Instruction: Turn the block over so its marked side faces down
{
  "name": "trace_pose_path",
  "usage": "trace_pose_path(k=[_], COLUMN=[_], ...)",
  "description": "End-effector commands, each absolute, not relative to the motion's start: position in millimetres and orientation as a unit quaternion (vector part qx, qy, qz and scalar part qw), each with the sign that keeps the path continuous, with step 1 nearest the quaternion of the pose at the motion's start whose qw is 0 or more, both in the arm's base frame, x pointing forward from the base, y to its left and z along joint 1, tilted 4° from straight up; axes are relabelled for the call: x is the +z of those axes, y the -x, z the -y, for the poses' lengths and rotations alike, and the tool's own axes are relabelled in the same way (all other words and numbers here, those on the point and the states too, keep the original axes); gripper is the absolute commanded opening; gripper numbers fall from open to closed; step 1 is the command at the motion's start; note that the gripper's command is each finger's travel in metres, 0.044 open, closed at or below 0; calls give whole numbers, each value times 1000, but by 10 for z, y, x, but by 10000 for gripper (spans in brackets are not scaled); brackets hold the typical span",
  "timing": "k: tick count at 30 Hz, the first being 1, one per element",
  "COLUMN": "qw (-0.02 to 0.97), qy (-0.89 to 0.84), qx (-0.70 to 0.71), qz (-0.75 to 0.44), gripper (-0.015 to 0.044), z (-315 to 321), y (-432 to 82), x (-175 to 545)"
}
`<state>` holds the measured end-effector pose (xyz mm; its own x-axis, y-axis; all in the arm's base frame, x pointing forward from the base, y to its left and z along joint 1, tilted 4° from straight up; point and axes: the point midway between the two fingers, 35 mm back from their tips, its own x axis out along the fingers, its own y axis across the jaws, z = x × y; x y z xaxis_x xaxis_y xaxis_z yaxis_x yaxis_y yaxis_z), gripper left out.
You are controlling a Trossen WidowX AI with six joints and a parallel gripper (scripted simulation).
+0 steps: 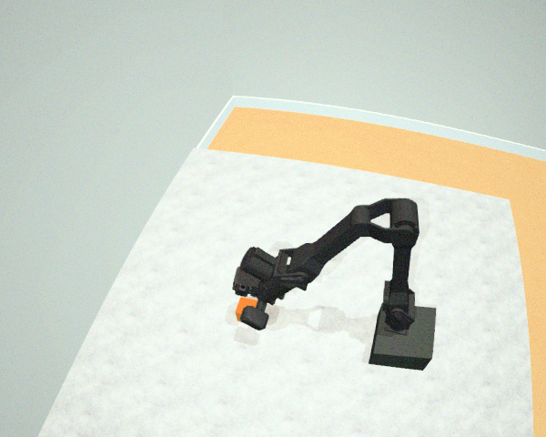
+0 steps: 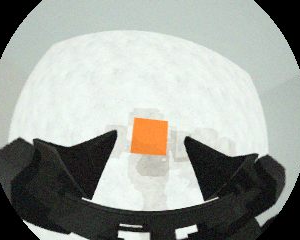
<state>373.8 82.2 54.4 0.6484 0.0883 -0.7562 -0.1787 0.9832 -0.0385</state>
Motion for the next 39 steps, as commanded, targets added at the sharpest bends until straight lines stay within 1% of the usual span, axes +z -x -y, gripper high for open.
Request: trace_pose_path(k=[1, 10, 18, 26, 36, 39], qw=[889, 885, 823, 749, 742, 742], qy=[50, 51, 60, 66, 67, 67], qx=[70, 69, 63, 55, 54, 54], qz=[-449, -458, -561, -657, -665, -665], gripper=[440, 440, 440, 440, 440, 440], z=[-802, -807, -858, -874, -874, -873], y=[-3572, -3595, -3800, -3876, -3876, -3906], x=[904, 912, 1026, 1159, 1170, 933])
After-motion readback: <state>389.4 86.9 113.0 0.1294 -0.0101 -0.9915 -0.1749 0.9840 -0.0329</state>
